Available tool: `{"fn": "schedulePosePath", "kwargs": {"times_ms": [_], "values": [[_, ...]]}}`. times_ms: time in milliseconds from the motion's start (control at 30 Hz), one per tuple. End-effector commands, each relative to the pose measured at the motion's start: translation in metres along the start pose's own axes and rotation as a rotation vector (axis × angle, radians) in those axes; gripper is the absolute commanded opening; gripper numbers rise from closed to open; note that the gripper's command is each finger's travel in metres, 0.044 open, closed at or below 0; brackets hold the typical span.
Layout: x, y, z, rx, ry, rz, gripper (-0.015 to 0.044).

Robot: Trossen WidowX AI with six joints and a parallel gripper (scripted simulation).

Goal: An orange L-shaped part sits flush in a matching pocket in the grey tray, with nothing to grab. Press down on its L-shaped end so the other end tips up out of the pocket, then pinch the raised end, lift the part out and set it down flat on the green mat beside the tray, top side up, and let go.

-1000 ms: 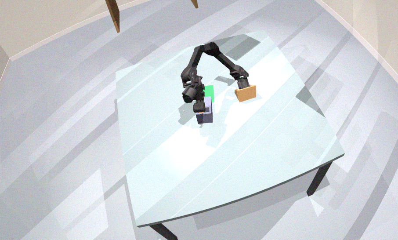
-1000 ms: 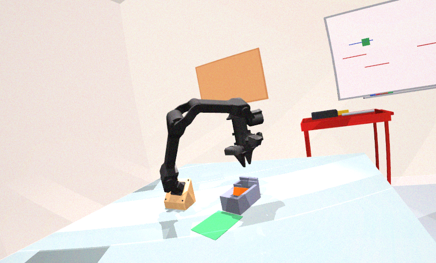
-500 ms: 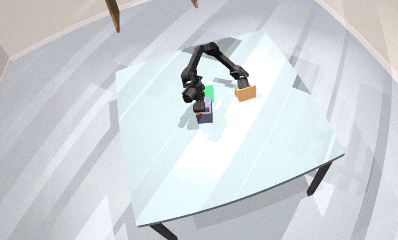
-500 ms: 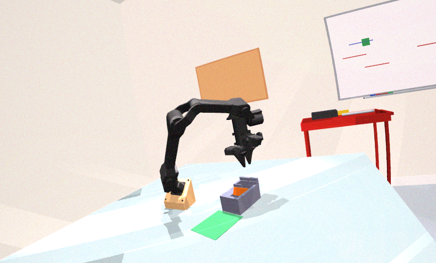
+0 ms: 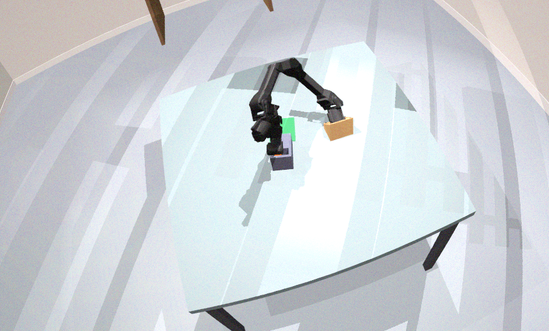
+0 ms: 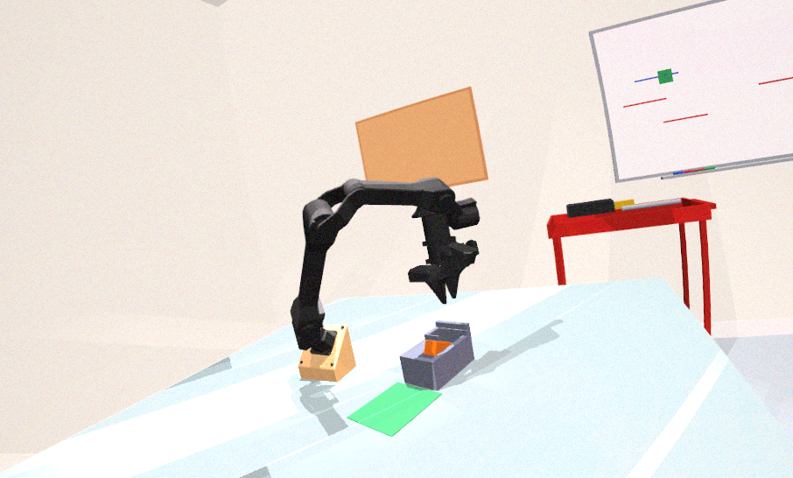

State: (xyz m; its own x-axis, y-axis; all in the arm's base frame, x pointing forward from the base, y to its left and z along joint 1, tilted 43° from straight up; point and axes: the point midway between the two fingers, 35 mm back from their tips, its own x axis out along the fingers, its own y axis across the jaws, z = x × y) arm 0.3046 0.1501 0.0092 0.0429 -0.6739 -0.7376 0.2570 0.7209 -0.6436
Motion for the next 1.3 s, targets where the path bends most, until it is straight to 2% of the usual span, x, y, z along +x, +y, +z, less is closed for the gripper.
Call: {"fn": "schedulePosePath", "kwargs": {"times_ms": [0, 267, 533, 1267], "values": [[-0.001, 0.001, 0.0, -0.003, -0.003, 0.002, 0.018], [0.002, 0.0, 0.0, 0.0, 0.0, 0.0, 0.018], [0.069, -0.002, -0.001, 0.004, 0.007, -0.006, 0.018], [0.097, -0.002, -0.001, 0.004, 0.007, -0.006, 0.018]]}}
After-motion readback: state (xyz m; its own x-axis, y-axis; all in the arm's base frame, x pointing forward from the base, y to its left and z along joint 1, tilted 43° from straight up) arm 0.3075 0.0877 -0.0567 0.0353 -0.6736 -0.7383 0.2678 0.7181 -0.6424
